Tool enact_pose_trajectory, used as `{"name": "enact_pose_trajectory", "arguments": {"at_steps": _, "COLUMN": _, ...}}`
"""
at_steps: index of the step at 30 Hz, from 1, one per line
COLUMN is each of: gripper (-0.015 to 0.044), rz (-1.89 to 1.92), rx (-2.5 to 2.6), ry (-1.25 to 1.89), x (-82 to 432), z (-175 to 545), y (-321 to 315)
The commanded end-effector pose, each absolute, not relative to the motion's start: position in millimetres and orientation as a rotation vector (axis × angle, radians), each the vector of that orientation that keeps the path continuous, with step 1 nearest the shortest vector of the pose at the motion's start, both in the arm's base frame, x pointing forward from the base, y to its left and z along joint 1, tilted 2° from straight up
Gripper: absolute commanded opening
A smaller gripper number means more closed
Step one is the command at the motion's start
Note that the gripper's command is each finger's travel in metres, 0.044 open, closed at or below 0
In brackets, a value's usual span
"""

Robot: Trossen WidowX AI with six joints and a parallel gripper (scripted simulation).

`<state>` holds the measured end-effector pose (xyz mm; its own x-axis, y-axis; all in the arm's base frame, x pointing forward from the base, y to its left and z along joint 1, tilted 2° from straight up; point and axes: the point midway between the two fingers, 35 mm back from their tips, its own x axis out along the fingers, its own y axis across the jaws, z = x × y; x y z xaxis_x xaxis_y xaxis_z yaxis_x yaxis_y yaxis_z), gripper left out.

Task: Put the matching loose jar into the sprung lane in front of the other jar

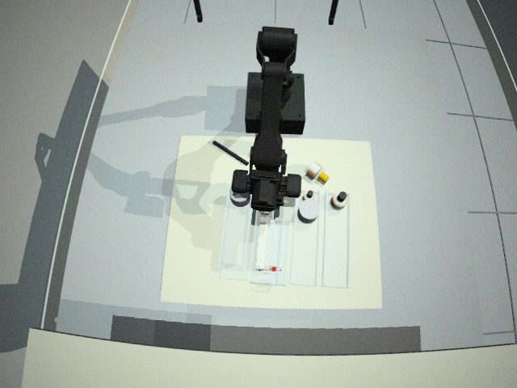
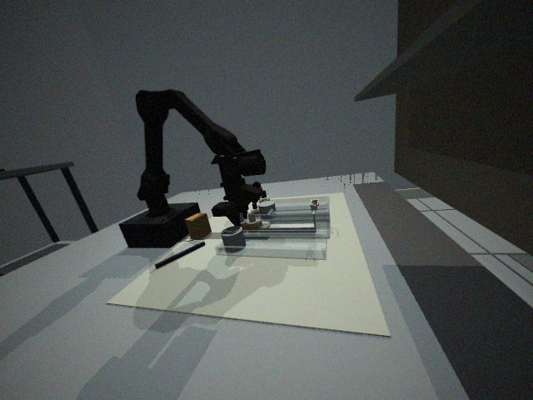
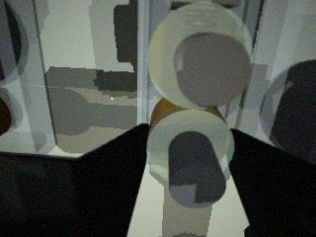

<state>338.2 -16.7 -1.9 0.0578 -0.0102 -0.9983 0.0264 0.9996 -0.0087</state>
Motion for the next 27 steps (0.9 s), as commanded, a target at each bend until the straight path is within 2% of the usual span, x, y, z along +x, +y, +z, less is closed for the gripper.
{"name": "enact_pose_trajectory", "arguments": {"at_steps": 1, "gripper": 0.0000, "rz": -0.024, "rx": 0.015, "ry": 1.503, "x": 339.6, "z": -1.9, "y": -16.1}}
{"name": "enact_pose_trajectory", "arguments": {"at_steps": 27, "gripper": 0.0000, "rz": -0.024, "rx": 0.015, "ry": 1.504, "x": 334.4, "z": -2.4, "y": -16.3}}
